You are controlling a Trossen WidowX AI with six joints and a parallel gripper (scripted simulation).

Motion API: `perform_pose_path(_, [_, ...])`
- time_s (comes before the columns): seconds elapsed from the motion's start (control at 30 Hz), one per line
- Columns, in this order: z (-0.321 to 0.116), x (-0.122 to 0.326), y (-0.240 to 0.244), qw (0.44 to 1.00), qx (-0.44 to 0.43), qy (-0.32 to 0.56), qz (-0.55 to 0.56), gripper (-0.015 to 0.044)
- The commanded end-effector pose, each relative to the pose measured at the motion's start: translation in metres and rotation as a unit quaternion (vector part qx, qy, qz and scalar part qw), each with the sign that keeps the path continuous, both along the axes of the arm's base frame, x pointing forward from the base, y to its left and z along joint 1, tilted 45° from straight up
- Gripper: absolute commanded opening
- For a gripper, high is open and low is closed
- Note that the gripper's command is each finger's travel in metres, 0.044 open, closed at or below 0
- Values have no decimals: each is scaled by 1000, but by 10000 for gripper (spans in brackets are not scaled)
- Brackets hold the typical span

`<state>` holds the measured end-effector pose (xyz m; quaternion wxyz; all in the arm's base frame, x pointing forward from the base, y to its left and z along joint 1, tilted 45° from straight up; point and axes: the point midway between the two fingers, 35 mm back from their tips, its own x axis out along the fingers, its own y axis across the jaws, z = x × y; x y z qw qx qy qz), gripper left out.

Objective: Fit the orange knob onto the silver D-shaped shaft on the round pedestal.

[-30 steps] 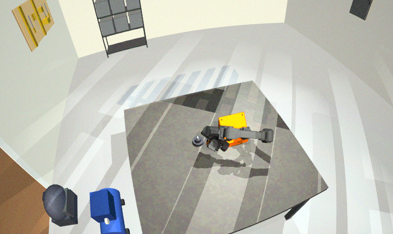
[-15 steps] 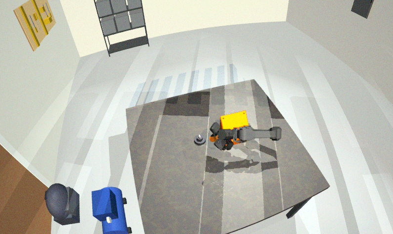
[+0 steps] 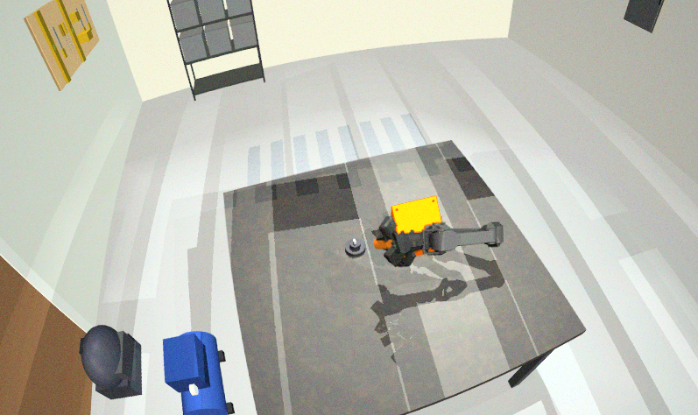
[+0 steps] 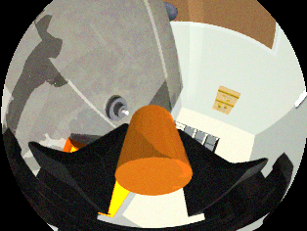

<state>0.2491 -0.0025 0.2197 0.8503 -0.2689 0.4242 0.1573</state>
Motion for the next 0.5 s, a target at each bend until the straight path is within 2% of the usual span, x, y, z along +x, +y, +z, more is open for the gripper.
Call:
perform_pose_path(0.0, [2, -1, 0, 1000, -15, -18, -15, 0])
perform_pose_path(0.47, [0, -1, 2, 1000, -19, -18, -14, 0])
